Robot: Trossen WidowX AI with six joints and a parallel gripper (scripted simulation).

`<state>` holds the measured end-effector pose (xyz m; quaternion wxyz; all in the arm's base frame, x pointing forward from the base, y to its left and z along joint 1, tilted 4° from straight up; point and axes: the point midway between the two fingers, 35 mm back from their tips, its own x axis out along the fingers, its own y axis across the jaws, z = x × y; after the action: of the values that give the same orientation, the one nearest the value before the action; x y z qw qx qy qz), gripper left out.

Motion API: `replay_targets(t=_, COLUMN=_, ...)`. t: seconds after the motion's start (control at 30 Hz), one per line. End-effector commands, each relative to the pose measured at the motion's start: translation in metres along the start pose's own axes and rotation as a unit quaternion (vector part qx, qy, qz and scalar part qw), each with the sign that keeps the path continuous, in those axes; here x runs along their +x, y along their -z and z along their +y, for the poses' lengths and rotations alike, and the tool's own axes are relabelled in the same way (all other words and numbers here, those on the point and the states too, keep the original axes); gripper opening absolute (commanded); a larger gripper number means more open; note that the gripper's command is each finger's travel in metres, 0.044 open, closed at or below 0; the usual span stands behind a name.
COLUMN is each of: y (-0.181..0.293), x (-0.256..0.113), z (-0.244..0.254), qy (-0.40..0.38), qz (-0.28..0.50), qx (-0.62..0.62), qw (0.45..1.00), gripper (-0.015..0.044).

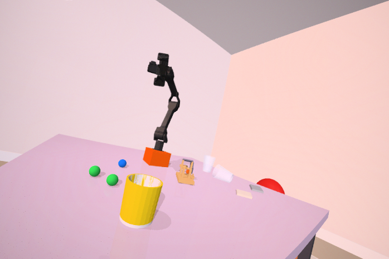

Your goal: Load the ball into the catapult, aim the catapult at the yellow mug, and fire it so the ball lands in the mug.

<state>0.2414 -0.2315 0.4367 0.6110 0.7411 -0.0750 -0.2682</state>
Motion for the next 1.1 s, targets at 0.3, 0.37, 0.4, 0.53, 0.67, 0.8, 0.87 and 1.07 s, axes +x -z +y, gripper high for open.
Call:
replay_targets(t=0.3, y=0.036, x=0.059, z=-0.06, qy=0.109, qz=0.061, qx=-0.072, qw=0.99, gripper=0.044)
replay_targets(t=0.37, y=0.042, x=0.065, z=-0.071, qy=0.127, qz=0.068, qx=-0.082, qw=0.986, gripper=0.044)
replay_targets(t=0.4, y=0.046, x=0.068, z=-0.077, qy=0.135, qz=0.072, qx=-0.088, qw=0.984, gripper=0.044)
replay_targets(t=0.53, y=0.061, x=0.082, z=-0.099, qy=0.171, qz=0.097, qx=-0.111, qw=0.974, gripper=0.044)
replay_targets(t=0.67, y=0.075, x=0.091, z=-0.118, qy=0.201, qz=0.12, qx=-0.129, qw=0.964, gripper=0.044)
replay_targets(t=0.8, y=0.091, x=0.1, z=-0.141, qy=0.235, qz=0.146, qx=-0.154, qw=0.949, gripper=0.044)
replay_targets(t=0.87, y=0.1, x=0.104, z=-0.15, qy=0.246, qz=0.159, qx=-0.164, qw=0.942, gripper=0.044)
replay_targets(t=1.07, y=0.117, x=0.111, z=-0.17, qy=0.269, qz=0.184, qx=-0.188, qw=0.926, gripper=0.044)
